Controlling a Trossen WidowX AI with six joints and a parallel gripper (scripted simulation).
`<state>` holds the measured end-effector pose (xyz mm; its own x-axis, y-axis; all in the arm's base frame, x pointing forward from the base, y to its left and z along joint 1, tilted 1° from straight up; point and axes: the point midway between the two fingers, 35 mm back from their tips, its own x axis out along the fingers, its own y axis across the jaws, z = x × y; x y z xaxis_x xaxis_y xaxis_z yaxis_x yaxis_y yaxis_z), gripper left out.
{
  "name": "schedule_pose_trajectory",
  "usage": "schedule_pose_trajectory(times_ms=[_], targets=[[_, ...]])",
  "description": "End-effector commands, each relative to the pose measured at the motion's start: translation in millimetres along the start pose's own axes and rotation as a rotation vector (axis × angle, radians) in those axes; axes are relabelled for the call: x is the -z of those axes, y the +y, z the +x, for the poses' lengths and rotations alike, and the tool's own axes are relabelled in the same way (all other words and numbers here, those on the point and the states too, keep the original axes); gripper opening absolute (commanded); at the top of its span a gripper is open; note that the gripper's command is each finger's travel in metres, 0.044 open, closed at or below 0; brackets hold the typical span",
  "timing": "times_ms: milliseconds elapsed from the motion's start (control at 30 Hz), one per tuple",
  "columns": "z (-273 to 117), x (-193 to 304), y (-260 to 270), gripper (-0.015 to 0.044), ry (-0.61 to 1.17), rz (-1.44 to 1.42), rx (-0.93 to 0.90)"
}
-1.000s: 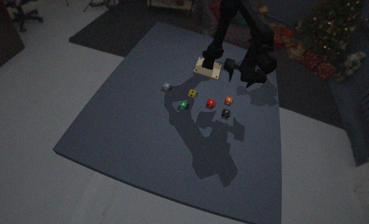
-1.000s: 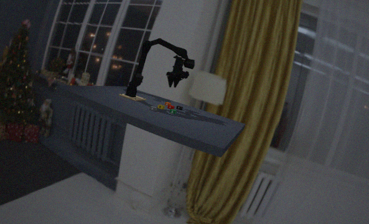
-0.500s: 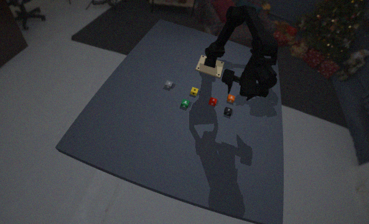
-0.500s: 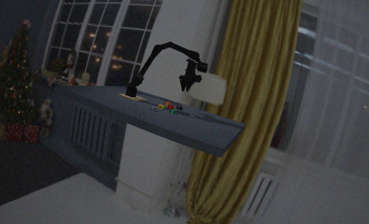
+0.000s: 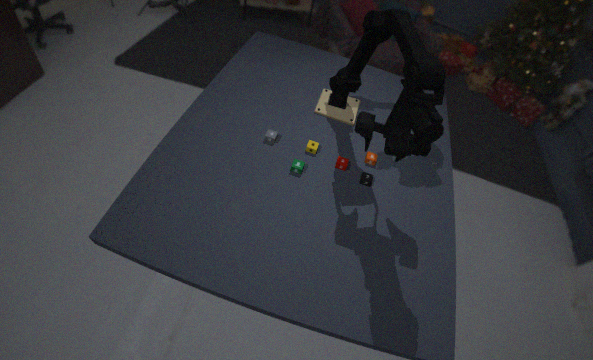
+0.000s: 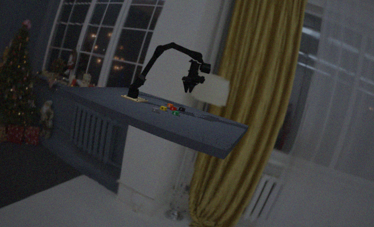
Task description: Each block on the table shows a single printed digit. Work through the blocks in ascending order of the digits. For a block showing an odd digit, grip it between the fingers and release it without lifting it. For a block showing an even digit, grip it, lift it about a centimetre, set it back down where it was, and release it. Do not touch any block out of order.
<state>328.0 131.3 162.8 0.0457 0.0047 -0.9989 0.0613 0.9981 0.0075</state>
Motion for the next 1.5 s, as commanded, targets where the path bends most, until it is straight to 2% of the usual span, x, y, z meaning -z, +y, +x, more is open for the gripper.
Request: schedule_pose_trajectory(times_ms=[0,300,400,1167,1467], targets=[[0,-13,-35,0.0400,0.001,0.007,0.004],[-2,-28,-184,0.0400,-0.004,0.009,0.018],[-2,-25,-207,0.0400,0.000,0.006,0.021],[-2,-24,-204,0.0400,0.000,0.006,0.020],[0,39,-89,0.0400,0.005,0.007,0.010]])
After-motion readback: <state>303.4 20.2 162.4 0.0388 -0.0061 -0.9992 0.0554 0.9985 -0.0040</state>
